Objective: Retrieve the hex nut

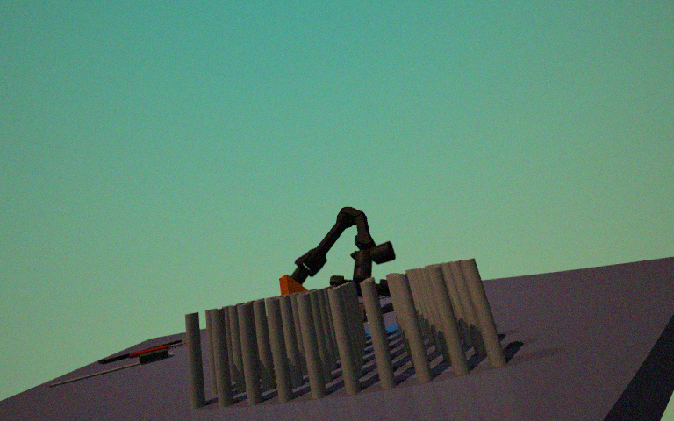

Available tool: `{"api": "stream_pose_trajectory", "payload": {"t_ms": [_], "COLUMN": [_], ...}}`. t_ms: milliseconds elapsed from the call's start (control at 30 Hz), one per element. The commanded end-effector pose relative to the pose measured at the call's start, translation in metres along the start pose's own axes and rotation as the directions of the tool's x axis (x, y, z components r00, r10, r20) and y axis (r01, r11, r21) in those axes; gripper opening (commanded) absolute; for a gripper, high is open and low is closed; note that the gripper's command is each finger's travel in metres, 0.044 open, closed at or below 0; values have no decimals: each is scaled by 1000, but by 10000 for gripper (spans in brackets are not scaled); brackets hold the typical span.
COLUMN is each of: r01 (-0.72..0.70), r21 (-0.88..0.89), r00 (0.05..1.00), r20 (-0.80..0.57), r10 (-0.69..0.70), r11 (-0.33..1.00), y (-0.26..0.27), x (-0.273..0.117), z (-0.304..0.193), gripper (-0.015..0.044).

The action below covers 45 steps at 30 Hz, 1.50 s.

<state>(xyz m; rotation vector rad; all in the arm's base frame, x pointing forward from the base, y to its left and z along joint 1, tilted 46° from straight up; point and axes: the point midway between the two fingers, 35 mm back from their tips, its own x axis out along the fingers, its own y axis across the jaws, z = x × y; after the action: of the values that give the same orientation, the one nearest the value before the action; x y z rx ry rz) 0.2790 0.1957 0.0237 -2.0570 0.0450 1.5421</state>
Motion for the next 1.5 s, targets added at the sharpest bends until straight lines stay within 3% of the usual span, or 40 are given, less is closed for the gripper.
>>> {"api": "stream_pose_trajectory", "payload": {"t_ms": [0, 1467], "r01": [-3, -2], "r21": [2, 1], "r00": [1000, 1000], "r20": [-1, -2], "r10": [3, 2], "r11": [1000, 1000], "y": [1, 4], "x": [-3, -22], "z": [4, 5], "gripper": [0, 0]}}
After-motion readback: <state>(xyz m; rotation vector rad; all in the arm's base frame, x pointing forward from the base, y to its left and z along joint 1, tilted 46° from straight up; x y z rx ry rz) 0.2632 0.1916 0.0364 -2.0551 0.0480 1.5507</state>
